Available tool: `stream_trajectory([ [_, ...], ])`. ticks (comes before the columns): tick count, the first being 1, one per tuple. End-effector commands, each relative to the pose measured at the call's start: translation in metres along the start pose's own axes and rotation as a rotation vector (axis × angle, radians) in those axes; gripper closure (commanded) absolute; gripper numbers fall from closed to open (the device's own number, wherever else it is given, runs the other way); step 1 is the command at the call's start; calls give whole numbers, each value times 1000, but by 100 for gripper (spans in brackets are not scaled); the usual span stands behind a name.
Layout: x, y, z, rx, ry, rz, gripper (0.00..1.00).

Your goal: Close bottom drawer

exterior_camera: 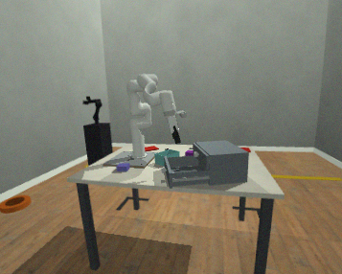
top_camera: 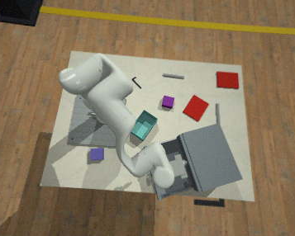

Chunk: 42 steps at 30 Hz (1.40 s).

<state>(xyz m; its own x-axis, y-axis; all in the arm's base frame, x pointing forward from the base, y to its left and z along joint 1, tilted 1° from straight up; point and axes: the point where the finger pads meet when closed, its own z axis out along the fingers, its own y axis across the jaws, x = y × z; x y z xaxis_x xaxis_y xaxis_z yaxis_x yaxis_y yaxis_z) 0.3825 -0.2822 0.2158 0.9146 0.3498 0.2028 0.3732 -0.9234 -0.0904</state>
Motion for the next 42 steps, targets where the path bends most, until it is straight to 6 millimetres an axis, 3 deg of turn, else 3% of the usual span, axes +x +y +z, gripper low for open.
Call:
stream_trajectory([
  [1, -67, 17, -11, -76, 6, -12, 0],
  [5, -88, 19, -12, -97, -2, -15, 0],
  [17, -88, 19, -10, -98, -2, -15, 0],
  [27, -91, 20, 4, -98, -2, -15, 0],
  [42, -103, 26, 57, -98, -2, -15, 0],
])
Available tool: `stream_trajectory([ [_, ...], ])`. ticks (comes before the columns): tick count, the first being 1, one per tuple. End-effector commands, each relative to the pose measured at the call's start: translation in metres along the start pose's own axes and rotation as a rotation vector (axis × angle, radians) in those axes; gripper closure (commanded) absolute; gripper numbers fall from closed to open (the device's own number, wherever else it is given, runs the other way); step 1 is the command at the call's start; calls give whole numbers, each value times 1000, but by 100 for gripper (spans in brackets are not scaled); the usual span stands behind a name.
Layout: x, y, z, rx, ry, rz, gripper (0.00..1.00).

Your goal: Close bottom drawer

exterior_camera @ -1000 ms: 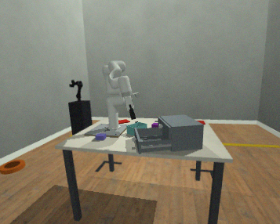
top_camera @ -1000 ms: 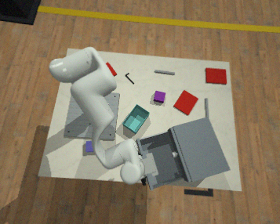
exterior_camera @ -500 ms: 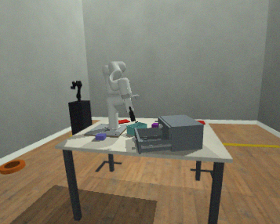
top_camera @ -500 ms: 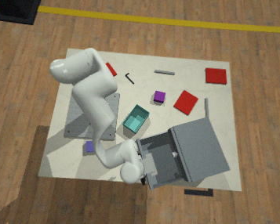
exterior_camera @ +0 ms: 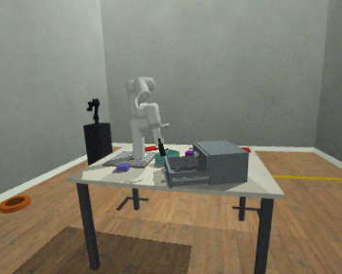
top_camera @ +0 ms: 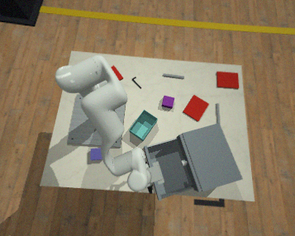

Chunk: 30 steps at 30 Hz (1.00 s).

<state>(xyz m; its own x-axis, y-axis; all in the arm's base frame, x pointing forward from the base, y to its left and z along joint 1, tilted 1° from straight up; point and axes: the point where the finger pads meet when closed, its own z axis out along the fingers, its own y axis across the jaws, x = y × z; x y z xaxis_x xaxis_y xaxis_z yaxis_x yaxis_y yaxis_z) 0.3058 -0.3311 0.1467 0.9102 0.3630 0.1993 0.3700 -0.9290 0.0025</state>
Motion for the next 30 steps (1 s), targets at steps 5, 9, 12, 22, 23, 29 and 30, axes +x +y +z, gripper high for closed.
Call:
stream_trajectory([
  [5, -3, 2, 18, -5, 2, -1, 0],
  [9, -5, 2, 27, -5, 2, -1, 0],
  [12, -6, 2, 30, -5, 2, -1, 0],
  [22, -6, 2, 32, -5, 2, -1, 0],
  [23, -6, 2, 32, -5, 2, -1, 0],
  [29, -6, 2, 32, -5, 2, -1, 0],
  [30, -6, 2, 32, -5, 2, -1, 0],
])
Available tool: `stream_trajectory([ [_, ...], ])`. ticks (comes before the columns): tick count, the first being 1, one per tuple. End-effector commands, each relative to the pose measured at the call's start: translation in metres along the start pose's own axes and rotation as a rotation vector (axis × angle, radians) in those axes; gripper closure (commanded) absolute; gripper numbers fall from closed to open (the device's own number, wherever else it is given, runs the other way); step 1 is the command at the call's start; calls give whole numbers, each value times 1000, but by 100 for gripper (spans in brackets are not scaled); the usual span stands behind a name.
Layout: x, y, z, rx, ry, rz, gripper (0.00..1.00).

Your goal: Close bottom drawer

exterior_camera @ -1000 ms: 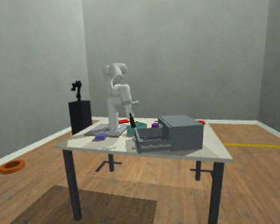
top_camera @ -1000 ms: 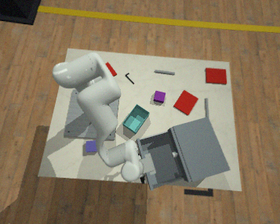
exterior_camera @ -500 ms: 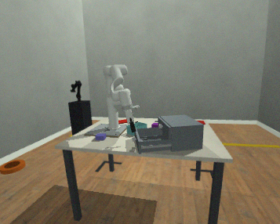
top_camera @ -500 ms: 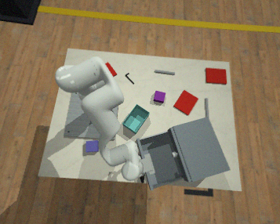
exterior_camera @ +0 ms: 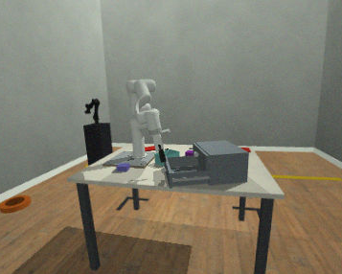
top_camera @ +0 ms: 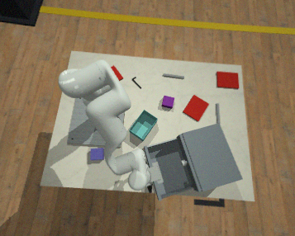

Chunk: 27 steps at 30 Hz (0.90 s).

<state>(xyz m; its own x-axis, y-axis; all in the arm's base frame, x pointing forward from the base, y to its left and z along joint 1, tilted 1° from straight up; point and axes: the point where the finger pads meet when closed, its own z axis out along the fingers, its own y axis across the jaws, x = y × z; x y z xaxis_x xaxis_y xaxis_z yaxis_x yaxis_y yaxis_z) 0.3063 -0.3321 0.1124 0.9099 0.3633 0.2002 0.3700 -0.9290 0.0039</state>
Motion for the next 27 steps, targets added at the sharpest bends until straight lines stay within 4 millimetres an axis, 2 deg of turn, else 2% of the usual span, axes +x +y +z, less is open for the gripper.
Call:
stream_trajectory([
  [1, 1, 1, -1, -4, 1, -1, 0],
  [16, 1, 1, -1, -4, 1, -1, 0],
  [17, 1, 1, -1, -4, 1, -1, 100],
  [27, 1, 1, -1, -4, 1, -1, 100],
])
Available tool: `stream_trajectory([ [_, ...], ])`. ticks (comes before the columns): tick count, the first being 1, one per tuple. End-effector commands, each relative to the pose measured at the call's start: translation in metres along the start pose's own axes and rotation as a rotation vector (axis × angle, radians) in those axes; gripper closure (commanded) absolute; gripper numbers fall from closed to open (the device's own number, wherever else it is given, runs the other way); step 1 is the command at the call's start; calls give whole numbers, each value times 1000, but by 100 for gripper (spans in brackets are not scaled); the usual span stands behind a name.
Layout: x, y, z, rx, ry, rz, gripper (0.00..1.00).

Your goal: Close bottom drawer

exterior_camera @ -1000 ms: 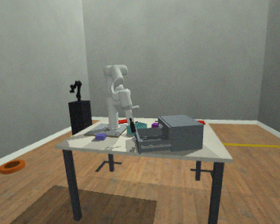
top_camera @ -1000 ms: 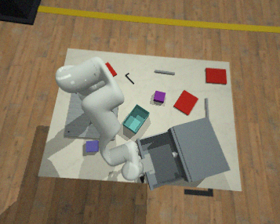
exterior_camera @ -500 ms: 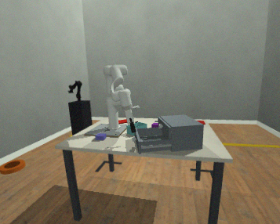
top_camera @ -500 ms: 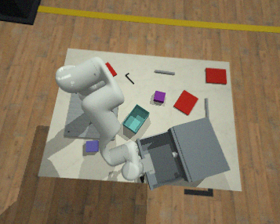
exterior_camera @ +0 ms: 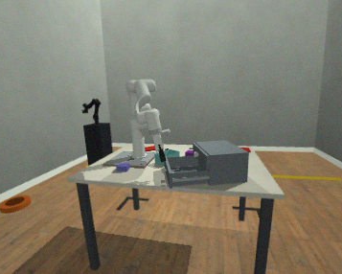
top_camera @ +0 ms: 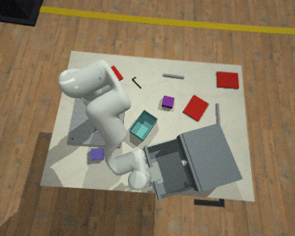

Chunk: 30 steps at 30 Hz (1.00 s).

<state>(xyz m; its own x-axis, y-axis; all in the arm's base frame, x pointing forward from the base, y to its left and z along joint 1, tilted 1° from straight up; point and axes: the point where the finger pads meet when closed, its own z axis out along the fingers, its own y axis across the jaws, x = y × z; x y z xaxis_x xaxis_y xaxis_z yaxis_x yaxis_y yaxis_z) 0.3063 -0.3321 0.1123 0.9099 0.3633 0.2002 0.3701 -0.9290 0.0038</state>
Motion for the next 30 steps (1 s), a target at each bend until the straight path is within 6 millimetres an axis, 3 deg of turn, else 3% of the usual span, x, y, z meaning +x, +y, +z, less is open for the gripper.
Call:
stream_trajectory([
  [1, 1, 1, -2, -4, 1, -1, 100],
  [24, 1, 1, -2, -4, 1, -1, 100],
  [30, 2, 1, -12, -4, 1, -1, 100],
])
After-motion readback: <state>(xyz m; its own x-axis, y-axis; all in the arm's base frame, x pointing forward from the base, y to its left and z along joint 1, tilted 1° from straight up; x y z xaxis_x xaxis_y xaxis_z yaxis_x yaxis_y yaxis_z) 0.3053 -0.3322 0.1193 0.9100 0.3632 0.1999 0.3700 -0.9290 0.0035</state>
